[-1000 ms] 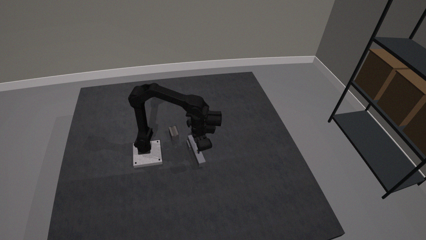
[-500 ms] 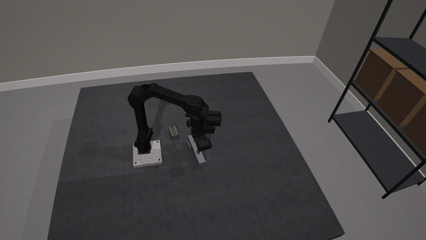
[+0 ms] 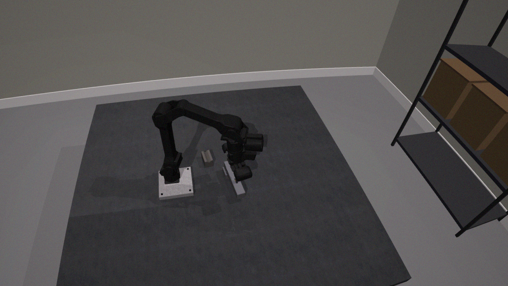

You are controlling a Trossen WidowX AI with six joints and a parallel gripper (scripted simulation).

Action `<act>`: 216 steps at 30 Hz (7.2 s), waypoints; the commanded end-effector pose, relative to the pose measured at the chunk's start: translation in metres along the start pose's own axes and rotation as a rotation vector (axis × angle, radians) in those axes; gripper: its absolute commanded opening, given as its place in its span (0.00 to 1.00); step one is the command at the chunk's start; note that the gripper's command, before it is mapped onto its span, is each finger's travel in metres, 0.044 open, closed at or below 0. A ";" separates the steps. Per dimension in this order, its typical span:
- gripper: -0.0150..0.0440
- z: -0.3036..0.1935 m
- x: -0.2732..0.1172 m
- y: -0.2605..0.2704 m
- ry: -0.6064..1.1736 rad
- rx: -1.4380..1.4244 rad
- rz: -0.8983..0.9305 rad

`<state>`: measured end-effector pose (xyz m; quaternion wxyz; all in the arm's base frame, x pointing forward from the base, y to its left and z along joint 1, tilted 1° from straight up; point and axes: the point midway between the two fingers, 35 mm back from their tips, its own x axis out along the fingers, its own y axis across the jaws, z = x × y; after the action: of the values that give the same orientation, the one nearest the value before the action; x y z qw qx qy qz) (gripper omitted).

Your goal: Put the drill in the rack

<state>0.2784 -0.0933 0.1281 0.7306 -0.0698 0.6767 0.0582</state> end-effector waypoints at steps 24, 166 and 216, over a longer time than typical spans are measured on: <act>1.00 0.020 -0.016 0.059 0.039 -0.583 0.032; 1.00 -0.005 0.091 0.183 0.022 -1.562 0.071; 0.25 -0.005 0.089 0.177 0.022 -1.562 0.071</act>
<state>0.2492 0.0793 0.0330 0.4613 -0.5424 0.4484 0.5403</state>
